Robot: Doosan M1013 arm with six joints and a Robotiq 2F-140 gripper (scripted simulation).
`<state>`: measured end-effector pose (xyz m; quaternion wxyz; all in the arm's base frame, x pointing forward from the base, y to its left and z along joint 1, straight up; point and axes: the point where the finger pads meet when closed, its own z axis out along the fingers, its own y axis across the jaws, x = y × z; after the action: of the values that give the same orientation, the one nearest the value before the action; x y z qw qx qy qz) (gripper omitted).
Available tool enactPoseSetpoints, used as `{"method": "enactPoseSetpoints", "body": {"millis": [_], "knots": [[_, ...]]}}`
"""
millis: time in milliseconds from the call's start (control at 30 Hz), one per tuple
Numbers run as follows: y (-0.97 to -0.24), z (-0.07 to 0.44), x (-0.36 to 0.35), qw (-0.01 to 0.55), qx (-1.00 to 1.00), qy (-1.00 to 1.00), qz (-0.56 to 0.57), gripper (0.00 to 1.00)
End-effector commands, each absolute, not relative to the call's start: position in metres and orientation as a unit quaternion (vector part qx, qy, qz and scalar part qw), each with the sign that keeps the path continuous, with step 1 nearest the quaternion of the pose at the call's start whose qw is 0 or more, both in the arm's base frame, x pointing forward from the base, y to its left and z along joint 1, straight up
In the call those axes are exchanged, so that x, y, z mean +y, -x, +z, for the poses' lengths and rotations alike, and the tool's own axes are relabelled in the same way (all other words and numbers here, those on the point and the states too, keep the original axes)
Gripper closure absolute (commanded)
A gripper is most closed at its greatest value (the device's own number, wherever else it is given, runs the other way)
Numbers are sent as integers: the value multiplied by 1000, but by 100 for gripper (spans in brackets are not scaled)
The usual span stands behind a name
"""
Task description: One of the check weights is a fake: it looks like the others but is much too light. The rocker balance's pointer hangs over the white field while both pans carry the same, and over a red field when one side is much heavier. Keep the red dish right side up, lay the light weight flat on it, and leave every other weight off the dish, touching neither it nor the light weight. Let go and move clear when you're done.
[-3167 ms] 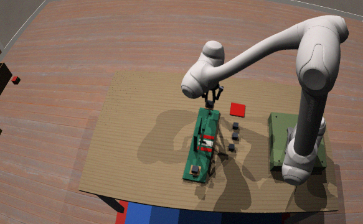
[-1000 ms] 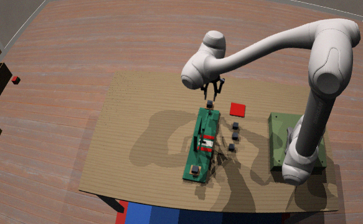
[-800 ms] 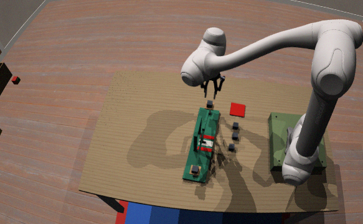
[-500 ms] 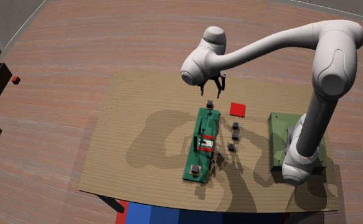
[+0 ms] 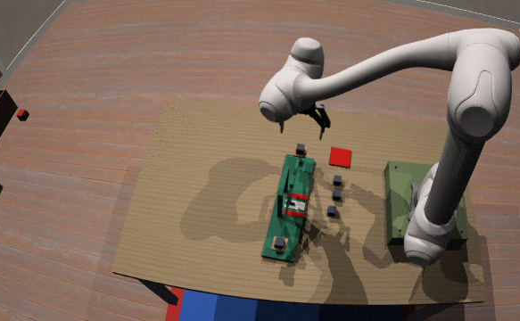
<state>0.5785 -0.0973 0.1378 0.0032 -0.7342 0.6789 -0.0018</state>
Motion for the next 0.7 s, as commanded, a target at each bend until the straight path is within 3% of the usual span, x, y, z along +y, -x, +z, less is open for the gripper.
{"method": "enactPoseSetpoints", "body": {"millis": [0, 233, 667], "knots": [[-578, 140, -96, 2, 680, 733, -1, 0], [-578, 149, -96, 2, 680, 733, -1, 0], [-578, 221, -96, 2, 680, 733, -1, 0]]}}
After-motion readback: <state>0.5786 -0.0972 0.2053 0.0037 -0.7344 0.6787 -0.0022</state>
